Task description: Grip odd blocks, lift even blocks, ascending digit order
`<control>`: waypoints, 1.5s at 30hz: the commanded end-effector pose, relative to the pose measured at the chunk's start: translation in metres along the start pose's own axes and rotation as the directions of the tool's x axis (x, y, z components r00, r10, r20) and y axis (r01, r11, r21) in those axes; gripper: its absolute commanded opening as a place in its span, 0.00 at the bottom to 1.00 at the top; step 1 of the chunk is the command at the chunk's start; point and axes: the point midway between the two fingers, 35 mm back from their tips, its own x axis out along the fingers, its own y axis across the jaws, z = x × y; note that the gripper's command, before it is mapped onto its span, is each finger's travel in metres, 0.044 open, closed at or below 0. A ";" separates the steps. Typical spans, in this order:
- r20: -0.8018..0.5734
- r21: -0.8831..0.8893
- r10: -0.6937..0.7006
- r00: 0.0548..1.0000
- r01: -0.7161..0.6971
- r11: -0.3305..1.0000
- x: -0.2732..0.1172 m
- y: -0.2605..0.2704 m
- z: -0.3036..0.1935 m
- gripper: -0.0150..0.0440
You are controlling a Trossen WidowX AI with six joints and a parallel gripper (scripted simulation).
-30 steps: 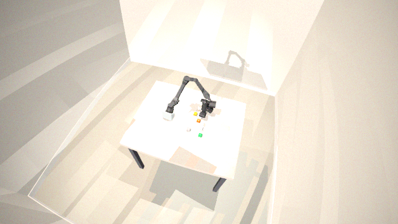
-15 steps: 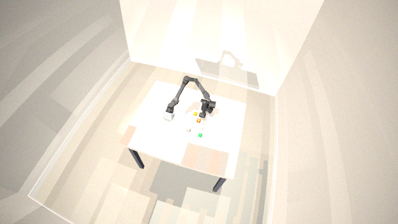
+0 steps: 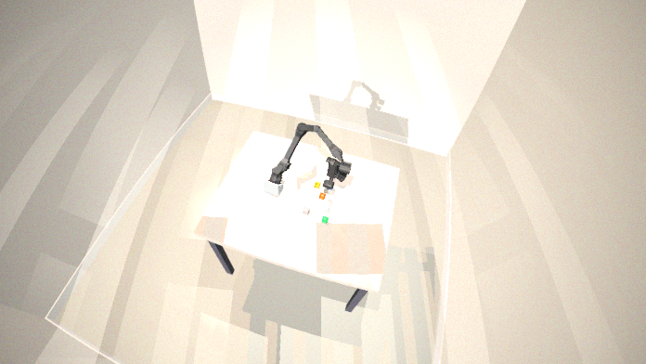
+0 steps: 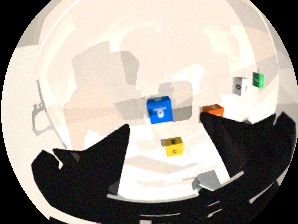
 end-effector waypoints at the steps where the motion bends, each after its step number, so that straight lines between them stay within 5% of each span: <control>1: 0.004 -0.013 0.003 1.000 -0.003 1.000 -0.007 0.003 0.001 0.89; 7: 0.002 -0.012 -0.001 1.000 0.001 1.000 -0.077 0.002 0.001 0.62; 11: 0.002 -0.012 0.000 1.000 0.000 1.000 -0.085 0.002 0.000 0.46; 21: 0.002 -0.011 -0.003 1.000 0.003 1.000 -0.086 -0.007 0.006 0.46; 35: 0.005 -0.015 -0.014 1.000 0.014 1.000 -0.089 -0.227 0.050 0.46; 45: 0.005 -0.016 -0.012 1.000 0.012 1.000 -0.086 -0.238 0.049 0.50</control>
